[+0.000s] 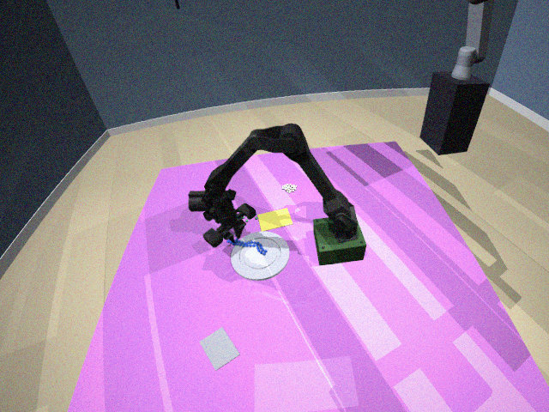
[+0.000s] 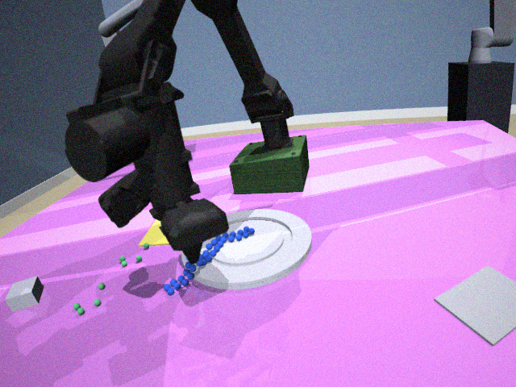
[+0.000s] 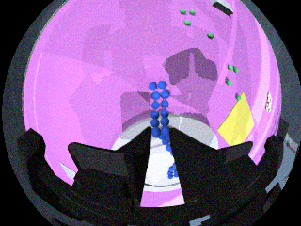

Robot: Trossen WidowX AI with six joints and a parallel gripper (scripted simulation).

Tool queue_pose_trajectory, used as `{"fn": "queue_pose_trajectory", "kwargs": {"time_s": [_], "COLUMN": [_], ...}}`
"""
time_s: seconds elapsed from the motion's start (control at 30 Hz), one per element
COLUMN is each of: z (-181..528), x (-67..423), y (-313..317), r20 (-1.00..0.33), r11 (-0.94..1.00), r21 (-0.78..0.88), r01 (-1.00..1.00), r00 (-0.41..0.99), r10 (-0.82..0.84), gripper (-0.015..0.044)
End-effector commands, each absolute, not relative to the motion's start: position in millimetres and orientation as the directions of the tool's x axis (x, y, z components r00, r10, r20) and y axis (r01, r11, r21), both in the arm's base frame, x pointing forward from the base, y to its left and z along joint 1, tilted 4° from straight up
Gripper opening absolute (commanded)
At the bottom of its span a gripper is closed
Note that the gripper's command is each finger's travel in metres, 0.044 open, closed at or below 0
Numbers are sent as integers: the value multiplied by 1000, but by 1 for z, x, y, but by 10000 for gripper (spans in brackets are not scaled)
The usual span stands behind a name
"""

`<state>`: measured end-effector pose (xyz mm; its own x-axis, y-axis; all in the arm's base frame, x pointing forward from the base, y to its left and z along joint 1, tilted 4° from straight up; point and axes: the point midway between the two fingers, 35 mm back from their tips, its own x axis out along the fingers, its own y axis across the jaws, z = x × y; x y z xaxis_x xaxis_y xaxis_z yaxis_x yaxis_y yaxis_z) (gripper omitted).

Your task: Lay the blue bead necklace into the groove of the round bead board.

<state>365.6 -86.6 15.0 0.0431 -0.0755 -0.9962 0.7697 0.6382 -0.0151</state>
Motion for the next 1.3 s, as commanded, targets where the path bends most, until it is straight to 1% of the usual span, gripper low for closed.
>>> {"fn": "queue_pose_trajectory", "kwargs": {"time_s": [0.0,0.67,1.27], "z": [23,17,-6], "x": [366,321,322], "y": [-86,-54,-55], "r20": [-996,-996,-996], "r11": [640,640,640], "r21": [-12,-13,-13], "r01": [768,768,768], "r00": [49,45,45], "r10": [-78,-75,-75], "gripper": [0,0,0]}}
